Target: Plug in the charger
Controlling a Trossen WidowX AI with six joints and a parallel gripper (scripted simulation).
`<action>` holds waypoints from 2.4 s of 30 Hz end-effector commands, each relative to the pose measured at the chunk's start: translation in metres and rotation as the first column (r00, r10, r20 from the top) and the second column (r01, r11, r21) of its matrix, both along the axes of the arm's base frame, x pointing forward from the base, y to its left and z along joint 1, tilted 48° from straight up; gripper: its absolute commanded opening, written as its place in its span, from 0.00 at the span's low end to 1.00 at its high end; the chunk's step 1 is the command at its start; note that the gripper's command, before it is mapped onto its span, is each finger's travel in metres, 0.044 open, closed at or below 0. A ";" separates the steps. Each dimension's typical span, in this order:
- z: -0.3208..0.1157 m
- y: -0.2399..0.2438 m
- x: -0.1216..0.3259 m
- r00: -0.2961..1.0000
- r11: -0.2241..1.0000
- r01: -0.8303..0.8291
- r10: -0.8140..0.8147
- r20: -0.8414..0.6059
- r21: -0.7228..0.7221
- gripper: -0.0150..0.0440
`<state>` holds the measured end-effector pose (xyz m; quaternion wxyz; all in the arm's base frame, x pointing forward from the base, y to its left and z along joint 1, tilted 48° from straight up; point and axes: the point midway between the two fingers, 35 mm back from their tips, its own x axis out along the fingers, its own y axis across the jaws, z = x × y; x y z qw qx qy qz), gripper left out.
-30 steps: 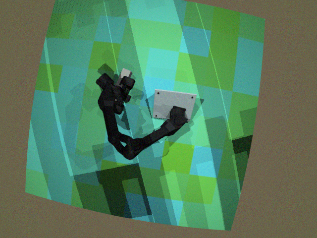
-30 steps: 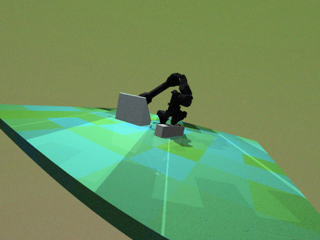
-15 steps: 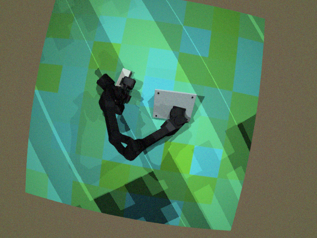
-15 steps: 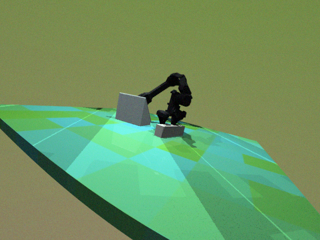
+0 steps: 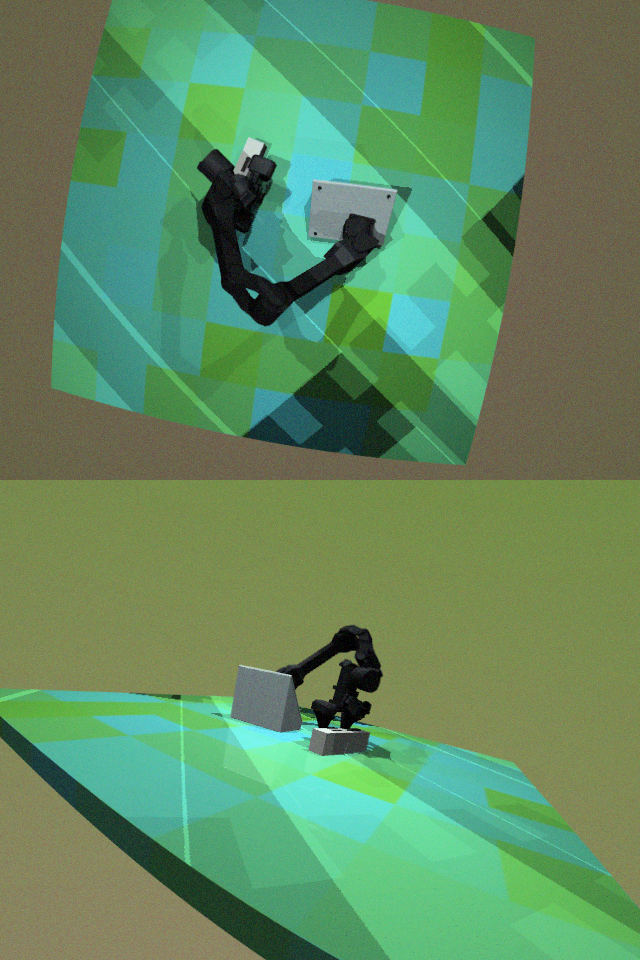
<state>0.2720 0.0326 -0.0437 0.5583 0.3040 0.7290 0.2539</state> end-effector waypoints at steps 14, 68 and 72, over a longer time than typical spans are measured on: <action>0.002 0.000 -0.010 1.000 1.000 0.003 -0.003 0.004 0.007 1.00; 0.054 -0.053 -0.029 0.845 0.914 0.405 -0.373 0.384 -0.003 1.00; 0.058 -0.057 -0.028 0.822 0.902 0.432 -0.394 0.412 0.002 1.00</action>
